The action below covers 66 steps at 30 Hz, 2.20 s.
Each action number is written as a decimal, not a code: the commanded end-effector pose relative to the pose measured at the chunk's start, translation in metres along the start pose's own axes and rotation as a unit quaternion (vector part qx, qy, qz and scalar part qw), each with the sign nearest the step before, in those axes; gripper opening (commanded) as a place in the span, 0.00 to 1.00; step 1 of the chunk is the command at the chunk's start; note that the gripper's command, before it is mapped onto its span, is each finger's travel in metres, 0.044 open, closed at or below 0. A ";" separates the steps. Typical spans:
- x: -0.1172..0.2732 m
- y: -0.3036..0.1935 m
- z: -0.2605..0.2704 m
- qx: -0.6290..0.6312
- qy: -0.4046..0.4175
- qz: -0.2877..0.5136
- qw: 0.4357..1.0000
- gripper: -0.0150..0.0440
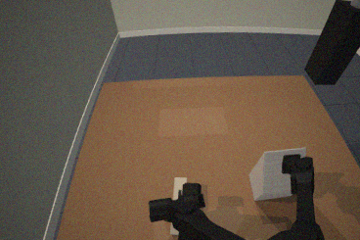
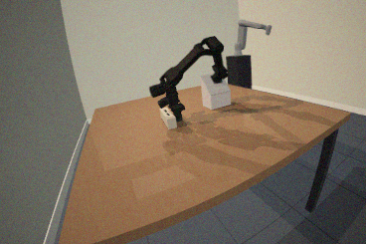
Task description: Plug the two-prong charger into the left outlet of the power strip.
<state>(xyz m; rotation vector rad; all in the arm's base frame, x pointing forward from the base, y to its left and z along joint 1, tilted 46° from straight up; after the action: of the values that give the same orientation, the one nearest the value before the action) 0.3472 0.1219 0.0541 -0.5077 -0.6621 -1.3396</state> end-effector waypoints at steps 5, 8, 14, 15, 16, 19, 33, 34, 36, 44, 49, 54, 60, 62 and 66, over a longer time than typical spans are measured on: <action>0.003 0.005 0.000 0.007 -0.003 -0.008 1.000 0.25; 0.003 0.005 0.000 0.007 -0.003 -0.008 1.000 0.25; 0.003 0.006 0.000 0.007 -0.003 -0.008 1.000 0.25; 0.003 0.006 0.000 0.007 -0.003 -0.008 1.000 0.25; 0.003 0.006 0.000 0.007 -0.003 -0.008 1.000 0.25; 0.002 0.006 0.000 0.007 -0.003 -0.008 1.000 0.25; 0.001 0.007 -0.001 0.007 -0.003 -0.008 1.000 0.25; 0.001 0.007 -0.001 0.007 -0.003 -0.008 1.000 0.25; 0.001 0.007 -0.001 0.007 -0.003 -0.008 1.000 0.25; 0.002 0.007 -0.001 0.007 -0.003 -0.008 1.000 0.25; -0.001 0.001 -0.001 -0.003 0.000 0.004 1.000 0.25; -0.001 0.001 -0.001 -0.003 0.000 0.004 1.000 0.25; -0.001 0.001 -0.001 -0.003 0.000 0.004 1.000 0.52; -0.001 0.001 -0.001 -0.003 0.000 0.004 1.000 0.61; -0.001 0.001 -0.001 -0.003 0.000 0.004 1.000 0.79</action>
<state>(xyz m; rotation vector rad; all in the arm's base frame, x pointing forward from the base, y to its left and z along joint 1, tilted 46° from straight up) 0.3476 0.1220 0.0531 -0.5157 -0.6551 -1.3339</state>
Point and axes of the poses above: the point midway between the two fingers, 35 mm back from their tips, its own x axis back along the fingers, its own z axis across the jaws, y = z × x, the point moved 7 cm from there along x, back along the fingers, and after that the axes turned 12 degrees about x, right-handed, at the moved point
